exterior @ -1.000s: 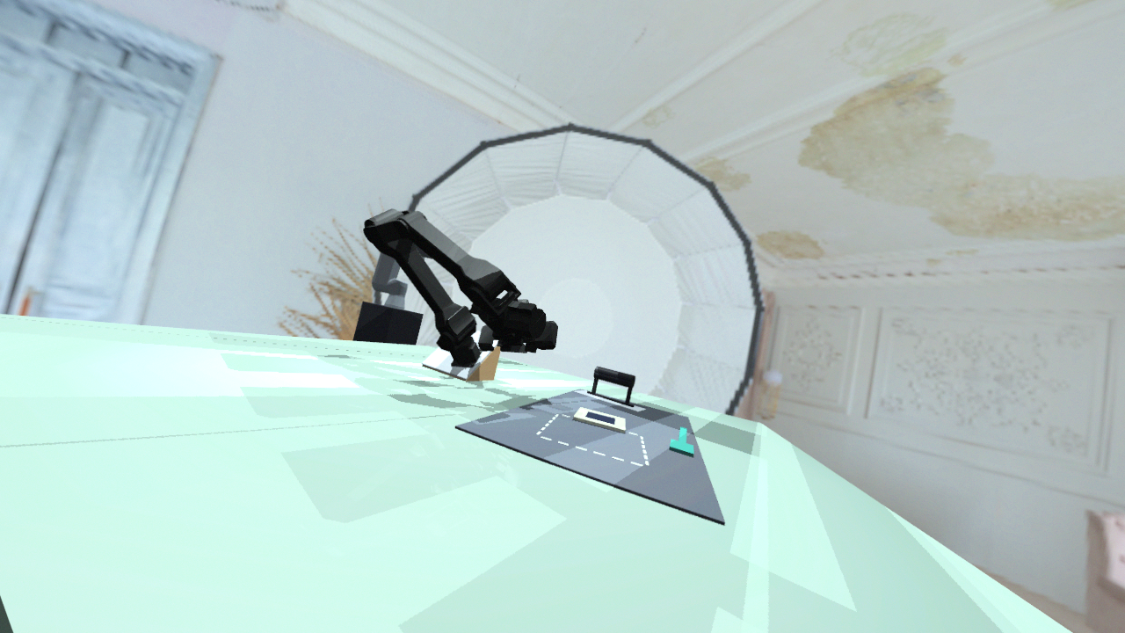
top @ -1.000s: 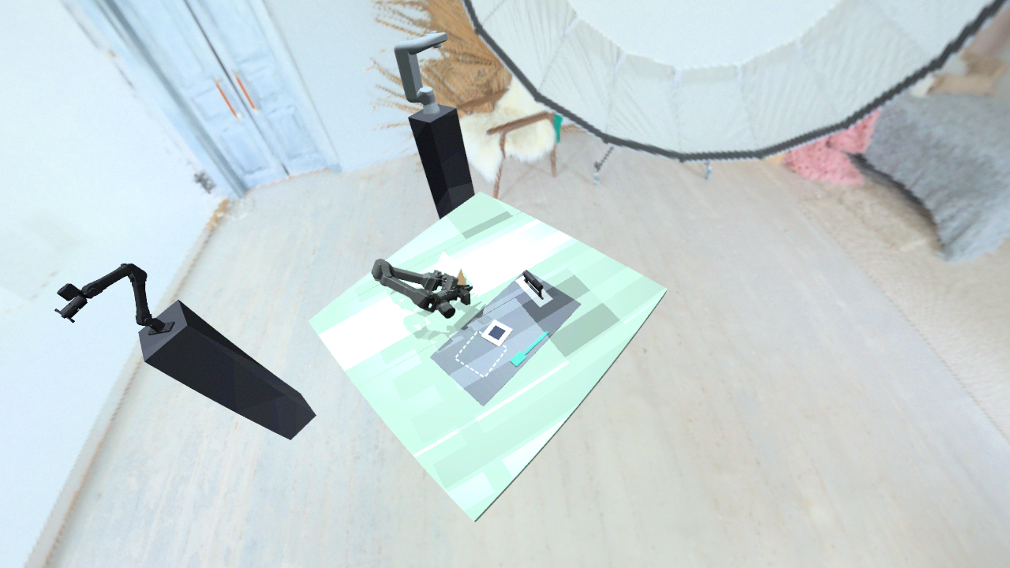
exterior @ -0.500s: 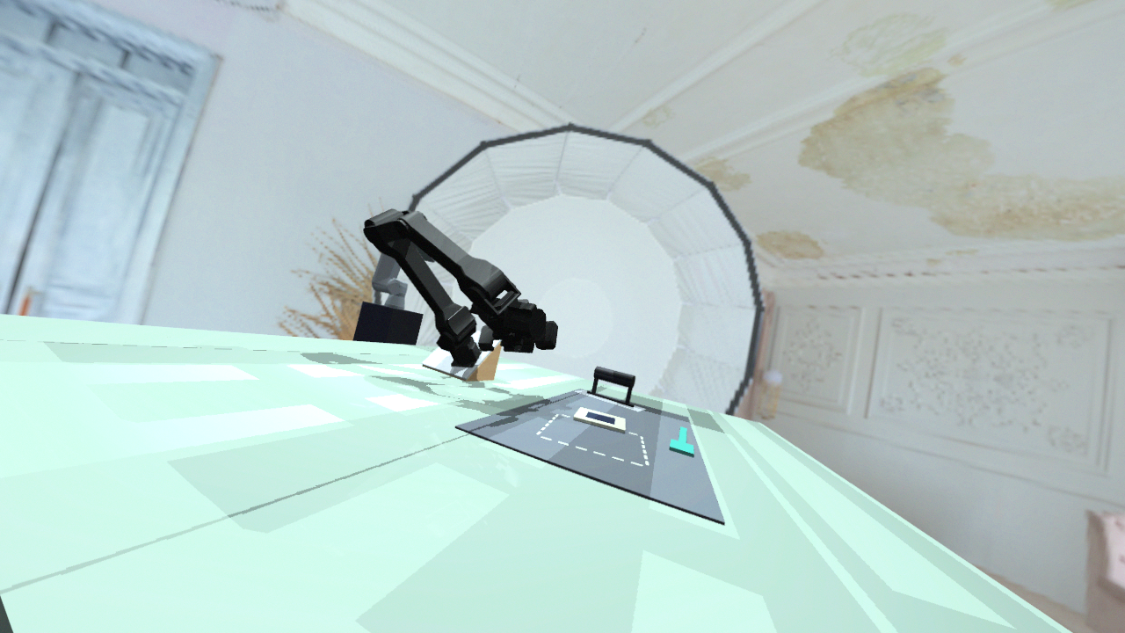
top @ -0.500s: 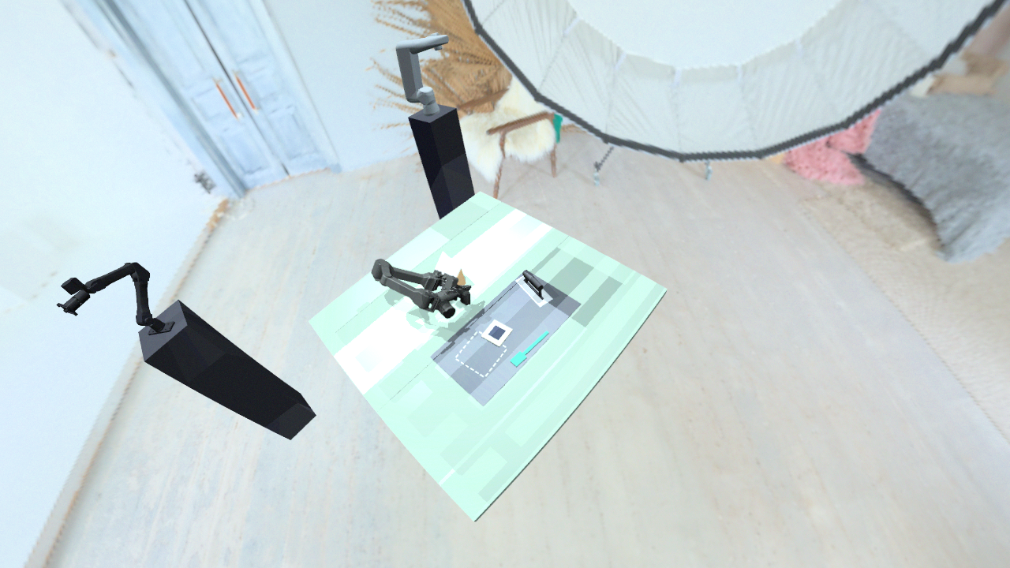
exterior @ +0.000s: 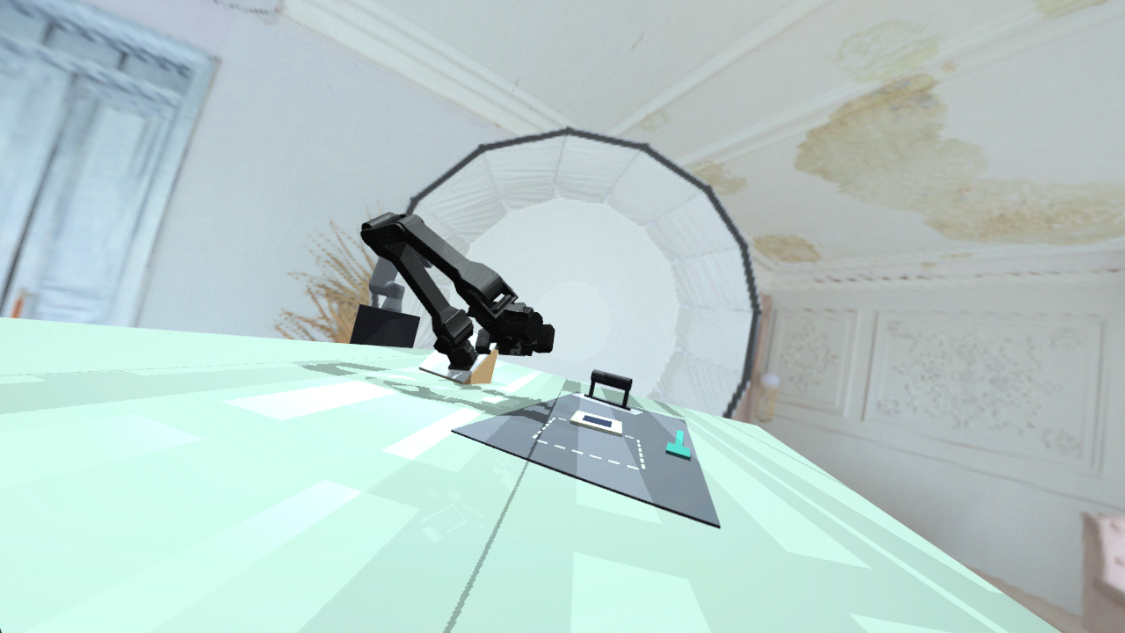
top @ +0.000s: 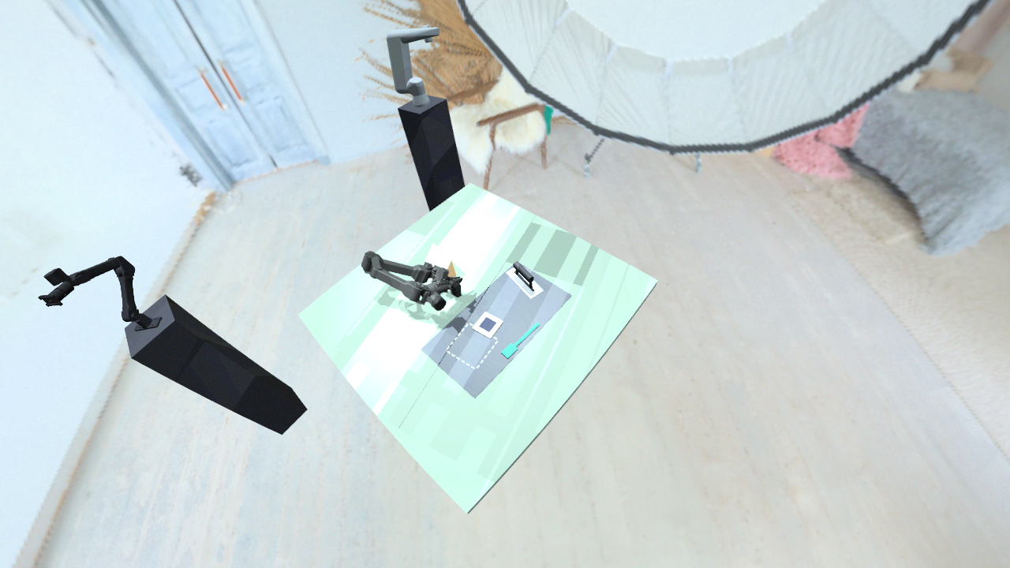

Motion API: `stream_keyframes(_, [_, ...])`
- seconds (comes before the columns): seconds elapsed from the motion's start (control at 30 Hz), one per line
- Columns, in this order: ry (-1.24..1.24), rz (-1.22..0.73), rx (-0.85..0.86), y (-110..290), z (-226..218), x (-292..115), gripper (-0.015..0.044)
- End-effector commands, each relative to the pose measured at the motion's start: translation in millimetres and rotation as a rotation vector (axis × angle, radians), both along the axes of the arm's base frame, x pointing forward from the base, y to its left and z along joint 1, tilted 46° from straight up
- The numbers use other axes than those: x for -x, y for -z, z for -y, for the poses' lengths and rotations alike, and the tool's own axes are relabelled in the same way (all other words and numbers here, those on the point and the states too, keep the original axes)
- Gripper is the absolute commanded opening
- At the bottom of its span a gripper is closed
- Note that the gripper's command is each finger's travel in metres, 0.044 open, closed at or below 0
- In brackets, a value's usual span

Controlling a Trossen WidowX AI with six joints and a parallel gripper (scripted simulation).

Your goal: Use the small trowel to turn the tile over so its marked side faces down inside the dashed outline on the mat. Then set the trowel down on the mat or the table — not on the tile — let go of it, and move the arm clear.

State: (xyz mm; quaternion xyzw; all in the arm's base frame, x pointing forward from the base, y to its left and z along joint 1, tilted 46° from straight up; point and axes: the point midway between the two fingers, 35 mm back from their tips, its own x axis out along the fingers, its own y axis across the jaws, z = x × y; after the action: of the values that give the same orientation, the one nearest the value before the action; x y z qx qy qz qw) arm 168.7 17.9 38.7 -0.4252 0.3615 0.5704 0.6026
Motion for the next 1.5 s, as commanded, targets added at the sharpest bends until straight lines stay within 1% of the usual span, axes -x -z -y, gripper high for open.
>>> stream_keyframes(0.0, [0.0,0.0,0.0,-1,-1,0,0.0153])
stream_keyframes(0.17, [0.0,0.0,-0.002,-13,-13,-2,0.0284])
stream_keyframes(0.2, [-0.002,0.001,-0.002,-13,-13,-3,0.03])
stream_keyframes(0.37, [-0.085,0.018,0.026,-10,-14,-19,0.03])
stream_keyframes(0.57, [-0.26,0.059,0.086,0,-19,-56,0.03])
stream_keyframes(0.8, [-0.477,0.12,0.17,23,-30,-103,0.03])
stream_keyframes(1.17, [-0.817,0.214,0.297,78,-62,-170,0.03])
stream_keyframes(1.47, [-1.096,0.286,0.398,139,-99,-204,0.03])
